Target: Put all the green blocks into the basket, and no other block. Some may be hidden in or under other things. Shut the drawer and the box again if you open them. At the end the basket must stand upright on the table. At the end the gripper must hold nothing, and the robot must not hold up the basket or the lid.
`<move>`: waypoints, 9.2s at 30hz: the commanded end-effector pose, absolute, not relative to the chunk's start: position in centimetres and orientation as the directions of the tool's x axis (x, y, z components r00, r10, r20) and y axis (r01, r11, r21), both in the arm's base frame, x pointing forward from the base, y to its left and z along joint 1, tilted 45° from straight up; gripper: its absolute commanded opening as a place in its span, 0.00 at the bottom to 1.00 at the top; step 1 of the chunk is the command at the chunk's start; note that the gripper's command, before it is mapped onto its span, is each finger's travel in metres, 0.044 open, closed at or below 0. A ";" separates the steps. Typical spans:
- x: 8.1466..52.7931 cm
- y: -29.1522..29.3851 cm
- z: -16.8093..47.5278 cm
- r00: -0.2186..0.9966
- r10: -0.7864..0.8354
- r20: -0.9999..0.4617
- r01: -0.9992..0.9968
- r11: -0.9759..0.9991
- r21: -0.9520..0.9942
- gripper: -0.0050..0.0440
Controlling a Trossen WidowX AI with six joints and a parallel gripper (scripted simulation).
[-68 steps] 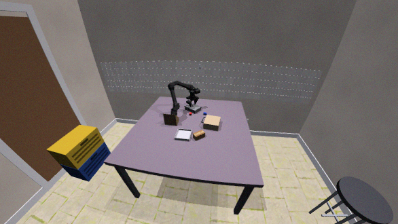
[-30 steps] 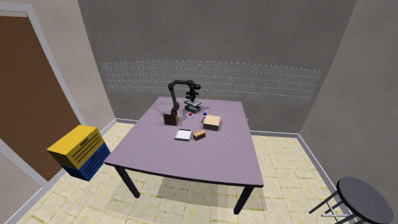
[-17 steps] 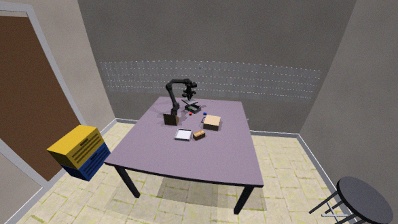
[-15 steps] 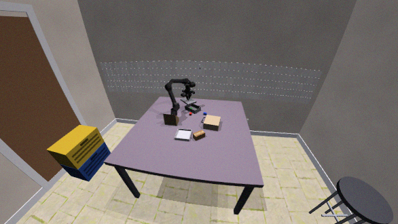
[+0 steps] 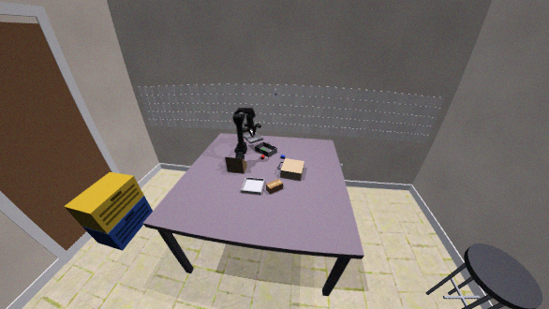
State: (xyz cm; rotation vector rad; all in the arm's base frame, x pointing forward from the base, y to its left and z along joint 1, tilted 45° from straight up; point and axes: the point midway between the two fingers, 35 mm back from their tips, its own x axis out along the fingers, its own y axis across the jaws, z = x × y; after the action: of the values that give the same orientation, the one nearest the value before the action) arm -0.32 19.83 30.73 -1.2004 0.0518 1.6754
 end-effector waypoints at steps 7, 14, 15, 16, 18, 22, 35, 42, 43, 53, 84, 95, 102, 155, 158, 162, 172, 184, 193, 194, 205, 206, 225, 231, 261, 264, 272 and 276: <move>-8.3 18.4 30.7 -0.094 0.701 -0.707 -0.888 -0.380 -0.259 0.10; -11.9 17.4 30.2 -0.094 0.701 -0.707 -0.931 -0.313 -0.187 0.10; -11.9 17.4 30.2 -0.094 0.701 -0.707 -0.931 -0.313 -0.187 0.10; -11.9 17.4 30.2 -0.094 0.701 -0.707 -0.931 -0.313 -0.187 0.10; -11.9 17.4 30.2 -0.094 0.701 -0.707 -0.931 -0.313 -0.187 0.10; -12.1 18.8 28.8 -0.094 0.701 -0.707 -0.931 -0.313 -0.187 0.10; -12.6 22.5 25.2 -0.094 0.701 -0.707 -0.931 -0.313 -0.187 0.10; -12.7 23.4 24.2 -0.094 0.701 -0.707 -0.931 -0.313 -0.187 0.10; -12.7 23.6 24.0 -0.094 0.701 -0.707 -0.931 -0.313 -0.187 0.10; -12.8 24.2 23.4 -0.094 0.701 -0.707 -0.931 -0.313 -0.187 0.10; -13.0 25.3 22.3 -0.094 0.701 -0.707 -0.931 -0.313 -0.187 1.00; -12.7 22.9 24.7 -0.094 0.701 -0.707 -0.931 -0.313 -0.187 1.00; -12.3 20.1 27.5 -0.094 0.701 -0.707 -0.931 -0.313 -0.187 1.00; 11.3 17.1 26.8 -0.094 0.701 -0.707 -0.888 0.262 0.378 0.69; 11.1 18.5 25.4 -0.094 0.701 -0.707 -0.888 0.262 0.378 0.69; 10.9 20.4 23.5 -0.094 0.701 -0.707 -0.888 0.262 0.378 0.69; 10.4 24.0 19.9 -0.094 0.701 -0.707 -0.888 0.262 0.378 0.69; 10.4 24.3 19.5 -0.094 0.701 -0.707 -0.888 0.262 0.378 0.69; 10.1 26.0 17.8 -0.094 0.701 -0.707 -0.888 0.262 0.378 0.69; 10.1 26.1 17.8 -0.094 0.701 -0.707 -0.888 0.262 0.378 0.69; 10.1 26.1 17.8 -0.094 0.701 -0.707 -0.888 0.262 0.378 0.69; 10.1 26.1 17.8 -0.094 0.701 -0.707 -0.888 0.262 0.378 0.10; 10.2 25.1 18.7 -0.094 0.701 -0.707 -0.888 0.262 0.378 0.10; 10.3 24.7 19.2 -0.094 0.701 -0.707 -0.888 0.262 0.378 0.10; 17.7 14.5 23.4 -0.094 0.701 -0.707 -0.746 0.421 0.516 0.10; 19.8 13.3 21.9 -0.094 0.701 -0.707 -0.651 0.494 0.576 0.10; 23.8 10.3 18.4 -0.094 0.701 -0.707 -0.555 0.553 0.621 0.10; 25.3 8.3 16.2 -0.094 0.701 -0.707 -0.379 0.632 0.676 0.10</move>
State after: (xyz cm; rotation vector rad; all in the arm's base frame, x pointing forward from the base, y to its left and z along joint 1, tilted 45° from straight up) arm 24.06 9.88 17.91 0.1987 1.3276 1.0104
